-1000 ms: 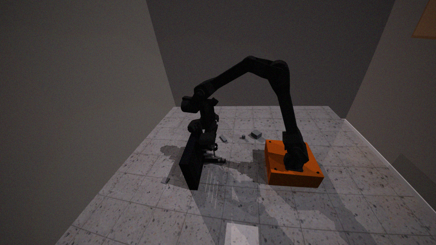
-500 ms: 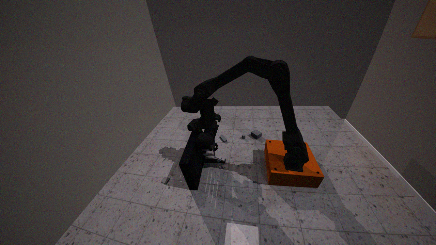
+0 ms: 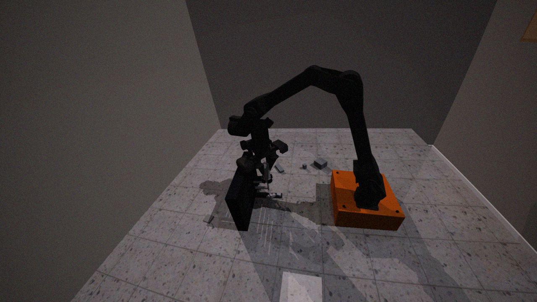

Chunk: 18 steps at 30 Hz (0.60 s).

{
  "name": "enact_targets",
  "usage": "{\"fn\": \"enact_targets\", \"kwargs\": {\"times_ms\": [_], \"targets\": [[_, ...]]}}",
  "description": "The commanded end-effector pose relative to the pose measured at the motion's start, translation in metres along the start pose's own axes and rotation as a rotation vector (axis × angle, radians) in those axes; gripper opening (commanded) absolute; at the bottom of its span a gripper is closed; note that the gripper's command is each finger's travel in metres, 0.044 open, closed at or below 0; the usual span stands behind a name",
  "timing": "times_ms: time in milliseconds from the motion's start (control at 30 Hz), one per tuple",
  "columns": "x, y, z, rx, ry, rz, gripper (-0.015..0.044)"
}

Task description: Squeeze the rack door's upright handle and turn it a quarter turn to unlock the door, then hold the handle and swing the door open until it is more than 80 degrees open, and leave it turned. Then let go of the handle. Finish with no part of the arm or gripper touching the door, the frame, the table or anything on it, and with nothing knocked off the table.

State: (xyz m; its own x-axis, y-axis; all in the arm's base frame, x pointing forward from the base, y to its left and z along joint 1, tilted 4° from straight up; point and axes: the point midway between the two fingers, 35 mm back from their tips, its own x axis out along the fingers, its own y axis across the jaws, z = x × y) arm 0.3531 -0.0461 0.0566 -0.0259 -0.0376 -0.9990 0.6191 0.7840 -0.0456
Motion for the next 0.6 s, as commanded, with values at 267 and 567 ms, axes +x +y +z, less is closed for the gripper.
{"fn": "enact_targets", "kwargs": {"times_ms": [267,567], "targets": [[0.0015,0.0,-0.0013,0.576,0.005,-0.002,0.0021],[0.0015,0.0,-0.0013,1.02,0.005,-0.003,0.0021]]}}
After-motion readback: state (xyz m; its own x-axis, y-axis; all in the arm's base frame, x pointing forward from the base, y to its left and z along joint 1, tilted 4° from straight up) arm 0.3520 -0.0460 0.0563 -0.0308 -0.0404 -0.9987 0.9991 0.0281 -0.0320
